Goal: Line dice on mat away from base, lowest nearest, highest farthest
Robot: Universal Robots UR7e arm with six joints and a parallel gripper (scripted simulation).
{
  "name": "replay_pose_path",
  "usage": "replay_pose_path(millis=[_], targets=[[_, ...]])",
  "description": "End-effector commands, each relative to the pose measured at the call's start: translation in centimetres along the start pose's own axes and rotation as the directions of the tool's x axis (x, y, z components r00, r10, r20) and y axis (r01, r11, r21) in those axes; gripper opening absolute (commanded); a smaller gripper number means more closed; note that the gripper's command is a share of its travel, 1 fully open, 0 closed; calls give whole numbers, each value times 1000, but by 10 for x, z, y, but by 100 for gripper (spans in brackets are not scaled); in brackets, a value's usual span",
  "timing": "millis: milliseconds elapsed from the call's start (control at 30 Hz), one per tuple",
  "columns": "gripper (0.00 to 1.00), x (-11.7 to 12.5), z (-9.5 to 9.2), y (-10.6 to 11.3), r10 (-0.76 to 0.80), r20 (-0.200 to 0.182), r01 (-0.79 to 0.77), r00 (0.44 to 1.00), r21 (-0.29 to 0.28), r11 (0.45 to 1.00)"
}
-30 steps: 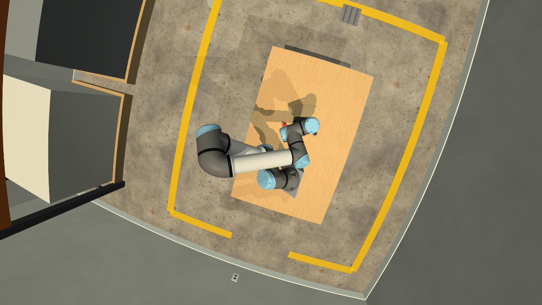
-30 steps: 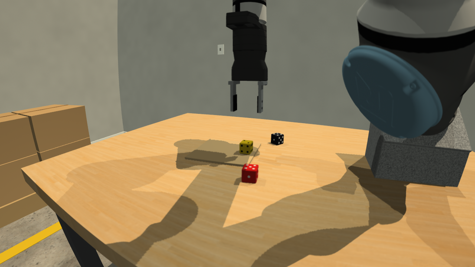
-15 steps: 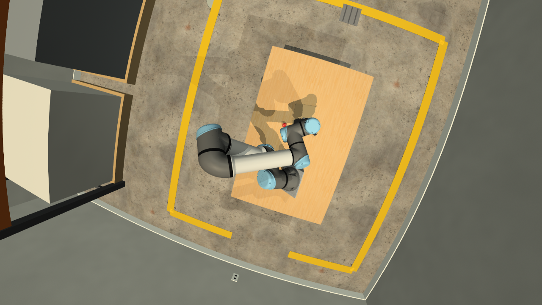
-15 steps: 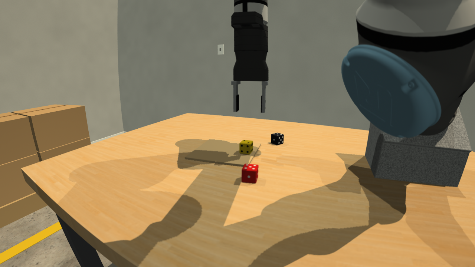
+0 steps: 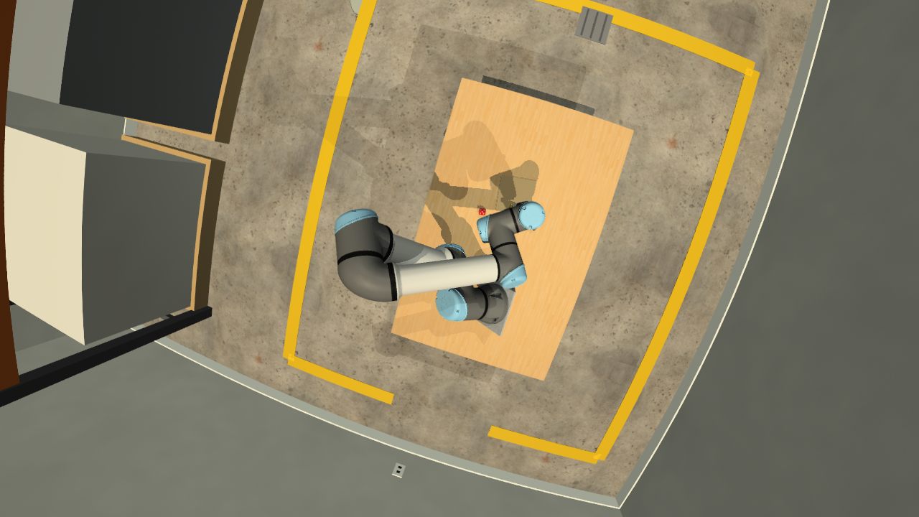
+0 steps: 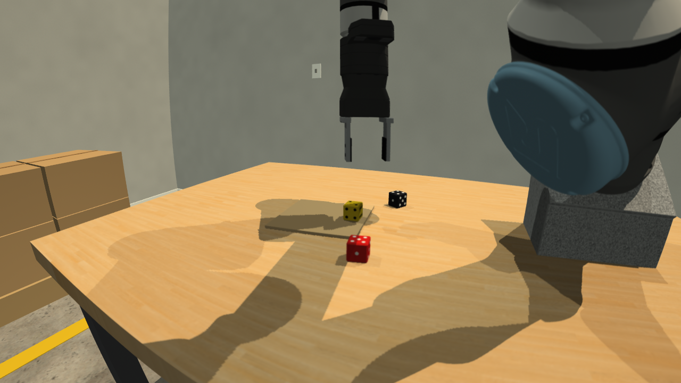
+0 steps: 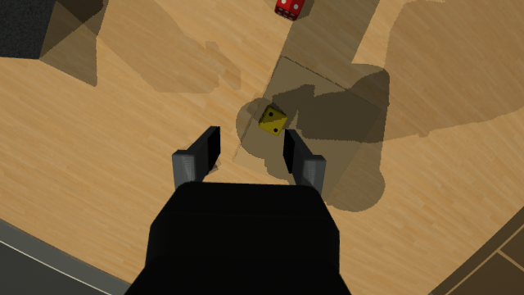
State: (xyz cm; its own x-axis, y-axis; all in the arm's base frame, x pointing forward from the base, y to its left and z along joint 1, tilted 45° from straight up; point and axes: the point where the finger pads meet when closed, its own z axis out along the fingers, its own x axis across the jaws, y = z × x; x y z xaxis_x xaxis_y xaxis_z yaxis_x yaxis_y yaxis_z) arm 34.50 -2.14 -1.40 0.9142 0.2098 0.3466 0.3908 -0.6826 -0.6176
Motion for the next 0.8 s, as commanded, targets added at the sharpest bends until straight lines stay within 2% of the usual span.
replay_pose_path(millis=[0, 67, 233, 500, 567, 667, 767], targets=[[100, -9, 1, 2, -157, -1, 157, 988, 1, 988], [100, -9, 1, 2, -157, -1, 157, 988, 1, 988], [100, -16, 2, 5, -302, -1, 302, 953, 0, 953], [100, -25, 3, 10, -486, 0, 486, 874, 0, 874], [100, -28, 3, 11, -547, 0, 547, 837, 0, 837], [100, -29, 3, 12, -557, 0, 557, 831, 0, 831], [100, -34, 4, 15, -654, 0, 654, 756, 0, 756]])
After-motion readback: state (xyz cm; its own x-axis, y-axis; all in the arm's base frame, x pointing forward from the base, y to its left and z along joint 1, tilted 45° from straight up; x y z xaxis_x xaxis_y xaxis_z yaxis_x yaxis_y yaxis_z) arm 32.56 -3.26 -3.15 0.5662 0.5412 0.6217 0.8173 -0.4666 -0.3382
